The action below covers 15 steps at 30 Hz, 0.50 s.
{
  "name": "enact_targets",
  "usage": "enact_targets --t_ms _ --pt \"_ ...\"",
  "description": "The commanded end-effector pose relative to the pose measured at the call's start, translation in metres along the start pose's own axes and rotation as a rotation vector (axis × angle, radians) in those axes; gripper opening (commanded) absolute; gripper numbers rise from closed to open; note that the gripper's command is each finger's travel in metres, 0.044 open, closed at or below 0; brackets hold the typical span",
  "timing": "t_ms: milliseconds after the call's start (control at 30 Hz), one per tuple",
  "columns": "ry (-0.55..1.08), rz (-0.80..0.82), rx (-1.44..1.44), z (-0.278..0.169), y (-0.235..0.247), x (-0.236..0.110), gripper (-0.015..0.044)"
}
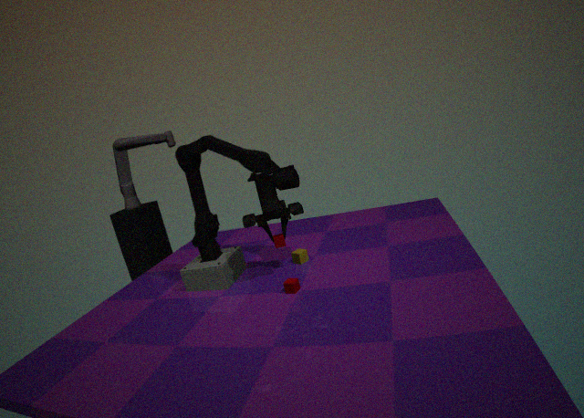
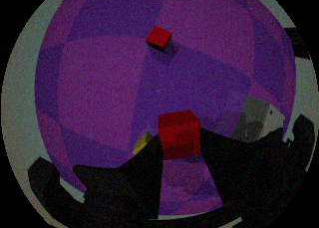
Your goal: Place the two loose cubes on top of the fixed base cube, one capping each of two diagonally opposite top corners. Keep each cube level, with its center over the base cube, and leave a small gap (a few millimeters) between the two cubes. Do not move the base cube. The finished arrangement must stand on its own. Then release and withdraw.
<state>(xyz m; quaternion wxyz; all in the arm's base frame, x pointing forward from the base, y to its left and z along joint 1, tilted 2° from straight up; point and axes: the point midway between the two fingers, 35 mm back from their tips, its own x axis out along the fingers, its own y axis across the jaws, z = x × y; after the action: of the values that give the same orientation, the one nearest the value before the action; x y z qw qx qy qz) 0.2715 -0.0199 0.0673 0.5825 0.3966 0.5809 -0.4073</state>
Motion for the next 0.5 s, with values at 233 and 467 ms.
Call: enact_targets --t_ms 233,467 --pt "0.003 -0.002 -0.499 -0.028 0.017 0.012 0.0105" --pt "0.005 0.000 -0.813 -0.048 0.026 0.019 0.0105"
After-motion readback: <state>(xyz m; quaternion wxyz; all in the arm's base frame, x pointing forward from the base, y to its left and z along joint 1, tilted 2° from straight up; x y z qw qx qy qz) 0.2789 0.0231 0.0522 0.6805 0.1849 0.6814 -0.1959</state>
